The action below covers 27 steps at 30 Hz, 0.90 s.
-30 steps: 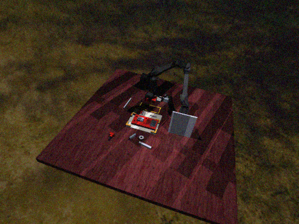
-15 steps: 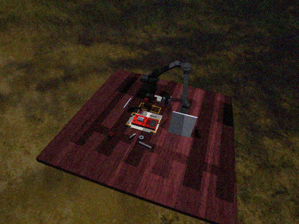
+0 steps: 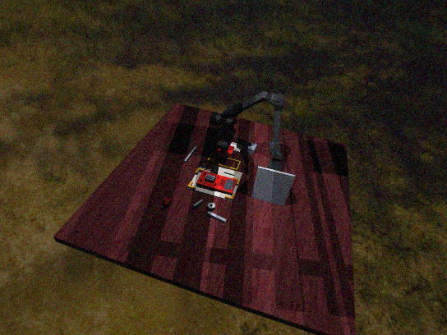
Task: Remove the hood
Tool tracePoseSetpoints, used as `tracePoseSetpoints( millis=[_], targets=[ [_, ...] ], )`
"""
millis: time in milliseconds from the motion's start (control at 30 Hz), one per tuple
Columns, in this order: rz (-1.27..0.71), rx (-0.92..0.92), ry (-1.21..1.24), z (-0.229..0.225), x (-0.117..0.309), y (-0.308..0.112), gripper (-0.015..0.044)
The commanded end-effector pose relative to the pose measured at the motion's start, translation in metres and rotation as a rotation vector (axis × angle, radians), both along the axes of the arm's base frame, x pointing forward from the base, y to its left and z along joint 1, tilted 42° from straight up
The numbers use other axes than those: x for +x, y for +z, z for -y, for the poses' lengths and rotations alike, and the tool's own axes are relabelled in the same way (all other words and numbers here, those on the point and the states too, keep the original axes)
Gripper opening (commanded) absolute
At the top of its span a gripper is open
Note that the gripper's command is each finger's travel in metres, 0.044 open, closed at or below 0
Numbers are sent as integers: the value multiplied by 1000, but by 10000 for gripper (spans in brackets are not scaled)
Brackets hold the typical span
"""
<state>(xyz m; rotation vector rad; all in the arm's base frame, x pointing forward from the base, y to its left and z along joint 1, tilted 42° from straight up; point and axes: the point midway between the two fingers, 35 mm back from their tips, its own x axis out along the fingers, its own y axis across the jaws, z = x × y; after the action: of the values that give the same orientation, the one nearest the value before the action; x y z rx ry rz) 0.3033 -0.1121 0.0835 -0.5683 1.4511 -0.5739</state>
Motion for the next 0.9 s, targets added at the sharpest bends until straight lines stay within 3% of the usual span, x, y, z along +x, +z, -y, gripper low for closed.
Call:
tracePoseSetpoints(
  millis=[0,867],
  targets=[
    [-3,2,2,1,0,-3,0],
    [-3,2,2,13,1,-15,0]
  ],
)
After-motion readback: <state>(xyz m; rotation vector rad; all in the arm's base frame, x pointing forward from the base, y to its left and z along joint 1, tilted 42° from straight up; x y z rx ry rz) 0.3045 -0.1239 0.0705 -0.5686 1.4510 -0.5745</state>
